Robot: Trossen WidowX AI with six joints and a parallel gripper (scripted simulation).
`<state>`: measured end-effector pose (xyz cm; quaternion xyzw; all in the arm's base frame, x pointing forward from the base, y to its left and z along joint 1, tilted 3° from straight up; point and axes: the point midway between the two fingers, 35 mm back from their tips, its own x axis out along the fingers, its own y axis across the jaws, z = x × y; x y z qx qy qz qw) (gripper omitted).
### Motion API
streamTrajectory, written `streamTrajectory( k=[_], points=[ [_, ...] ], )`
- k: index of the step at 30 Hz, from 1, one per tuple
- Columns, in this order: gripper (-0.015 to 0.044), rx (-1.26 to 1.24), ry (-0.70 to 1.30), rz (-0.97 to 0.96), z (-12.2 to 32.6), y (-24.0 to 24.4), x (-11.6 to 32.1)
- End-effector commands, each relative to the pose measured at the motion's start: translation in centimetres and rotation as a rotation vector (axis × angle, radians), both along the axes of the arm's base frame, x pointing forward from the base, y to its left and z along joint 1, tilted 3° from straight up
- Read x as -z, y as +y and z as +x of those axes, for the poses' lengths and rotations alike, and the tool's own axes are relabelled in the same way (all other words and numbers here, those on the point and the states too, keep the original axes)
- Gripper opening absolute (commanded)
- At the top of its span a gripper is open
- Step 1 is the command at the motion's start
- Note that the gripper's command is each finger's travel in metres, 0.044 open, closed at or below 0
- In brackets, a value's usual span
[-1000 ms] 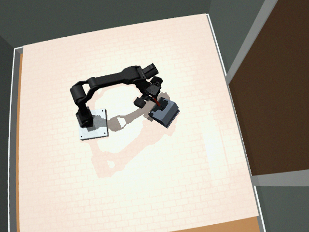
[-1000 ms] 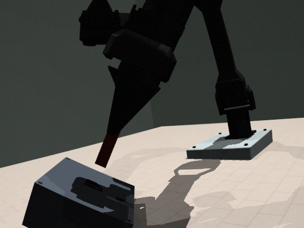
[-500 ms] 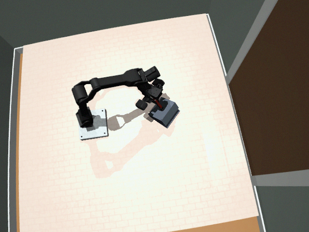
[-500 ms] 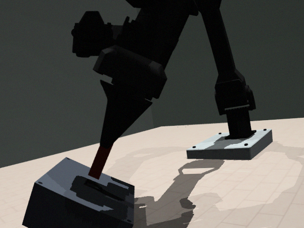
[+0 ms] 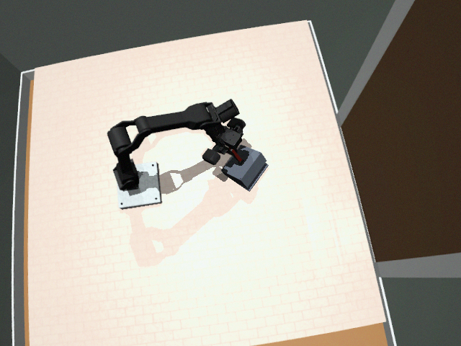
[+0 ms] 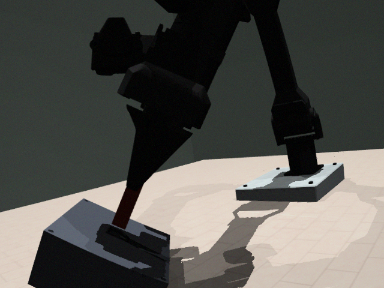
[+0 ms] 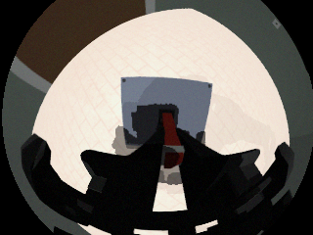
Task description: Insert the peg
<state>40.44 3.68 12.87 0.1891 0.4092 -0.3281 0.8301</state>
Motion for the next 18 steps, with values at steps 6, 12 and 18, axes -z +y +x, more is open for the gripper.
streamTrajectory(
  k=[6, 12, 18],
  points=[
    [0.0, 0.0, -0.001, 0.001, -0.03, 0.01, -0.01],
    [0.0, 0.0, -0.001, 0.001, -0.08, 0.01, 0.17],
    [0.0, 0.0, -0.001, 0.0, -0.06, -0.06, 0.41]
  ],
)
